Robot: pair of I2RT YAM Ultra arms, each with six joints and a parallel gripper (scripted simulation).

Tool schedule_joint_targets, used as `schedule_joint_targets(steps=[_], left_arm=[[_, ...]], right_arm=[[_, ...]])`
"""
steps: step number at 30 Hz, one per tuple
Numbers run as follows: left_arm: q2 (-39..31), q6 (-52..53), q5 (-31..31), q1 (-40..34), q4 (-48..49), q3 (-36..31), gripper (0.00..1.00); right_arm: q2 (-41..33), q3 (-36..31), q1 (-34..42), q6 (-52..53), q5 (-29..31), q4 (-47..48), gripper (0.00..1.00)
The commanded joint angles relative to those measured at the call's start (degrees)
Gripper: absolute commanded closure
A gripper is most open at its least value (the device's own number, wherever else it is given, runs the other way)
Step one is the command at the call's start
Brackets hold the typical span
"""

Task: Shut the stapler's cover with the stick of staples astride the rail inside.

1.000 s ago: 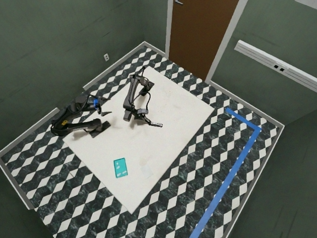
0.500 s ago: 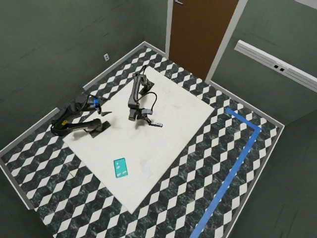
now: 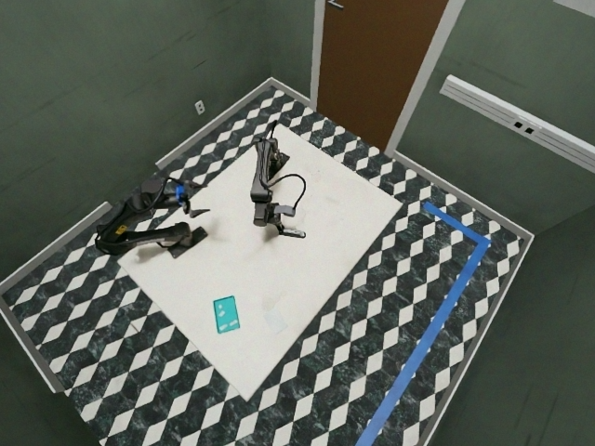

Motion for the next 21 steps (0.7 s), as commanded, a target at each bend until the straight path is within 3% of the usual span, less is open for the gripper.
schedule_joint_targets(steps=[1,21], left_arm=[[-1.34,2.09,1.85,1.33,-1.76,2.35,1.00],[2.94,10.39,15.62,9.73,-6.75,9.99,1.00]], right_arm=[[-0.01,1.13,0.58,-0.03,0.38,-1.16,0.00],[-0.01,1.13,0.58,-0.03,0.38,-1.16,0.00]])
